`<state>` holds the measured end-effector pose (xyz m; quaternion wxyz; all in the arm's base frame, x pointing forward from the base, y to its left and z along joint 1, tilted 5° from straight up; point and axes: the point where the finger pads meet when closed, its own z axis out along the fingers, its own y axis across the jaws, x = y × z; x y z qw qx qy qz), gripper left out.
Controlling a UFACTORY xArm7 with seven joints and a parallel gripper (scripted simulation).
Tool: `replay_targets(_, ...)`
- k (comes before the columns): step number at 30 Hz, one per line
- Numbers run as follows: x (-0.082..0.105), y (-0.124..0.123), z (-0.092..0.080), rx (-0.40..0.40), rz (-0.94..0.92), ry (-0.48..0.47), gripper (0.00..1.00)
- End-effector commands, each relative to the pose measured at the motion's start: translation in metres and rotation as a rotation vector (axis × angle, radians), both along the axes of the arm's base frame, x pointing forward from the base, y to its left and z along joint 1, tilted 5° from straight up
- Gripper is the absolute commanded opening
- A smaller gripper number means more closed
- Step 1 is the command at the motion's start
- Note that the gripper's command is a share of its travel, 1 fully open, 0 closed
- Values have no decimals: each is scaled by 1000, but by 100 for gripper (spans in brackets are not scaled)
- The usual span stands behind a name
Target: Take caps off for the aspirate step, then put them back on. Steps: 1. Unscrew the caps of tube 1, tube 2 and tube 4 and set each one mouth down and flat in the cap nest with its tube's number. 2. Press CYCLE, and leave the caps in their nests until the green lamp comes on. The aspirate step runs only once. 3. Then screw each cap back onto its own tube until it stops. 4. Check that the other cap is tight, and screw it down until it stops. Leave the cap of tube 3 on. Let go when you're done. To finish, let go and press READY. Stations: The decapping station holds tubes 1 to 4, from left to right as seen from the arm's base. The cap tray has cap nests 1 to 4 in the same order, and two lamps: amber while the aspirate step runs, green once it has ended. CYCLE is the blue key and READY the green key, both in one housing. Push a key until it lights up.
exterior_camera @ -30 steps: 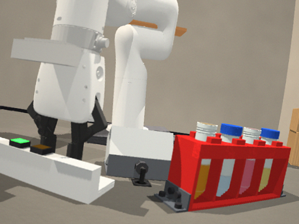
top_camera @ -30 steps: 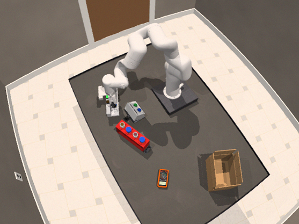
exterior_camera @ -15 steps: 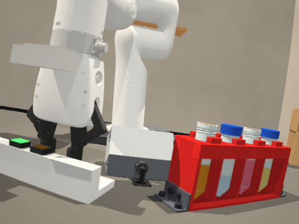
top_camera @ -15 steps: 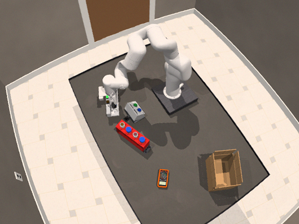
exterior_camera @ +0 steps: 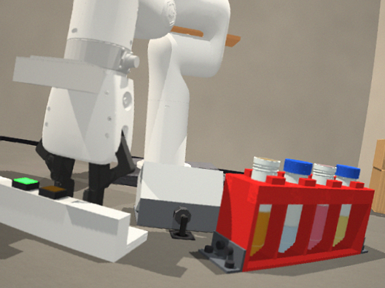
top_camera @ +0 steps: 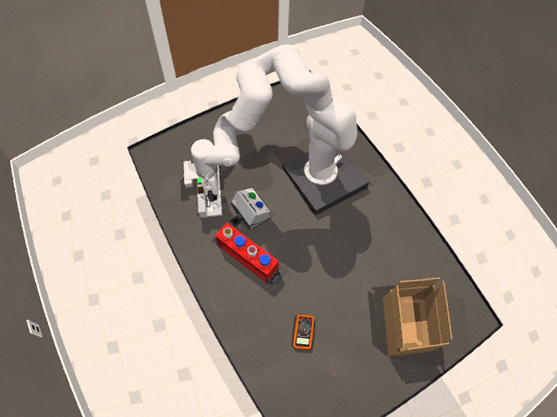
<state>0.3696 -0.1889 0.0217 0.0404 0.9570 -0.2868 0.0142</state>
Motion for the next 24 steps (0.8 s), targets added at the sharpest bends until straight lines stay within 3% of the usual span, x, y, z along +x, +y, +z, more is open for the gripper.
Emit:
replay_targets(1,1,0,1,-1,0,-3,0)
replay_targets(3,1,0,1,-1,0,-3,0)
replay_targets(14,1,4,56,-1,0,-3,0)
replay_targets(16,1,4,56,-1,0,-3,0)
replay_targets(24,1,8,96,-1,1,-4,0)
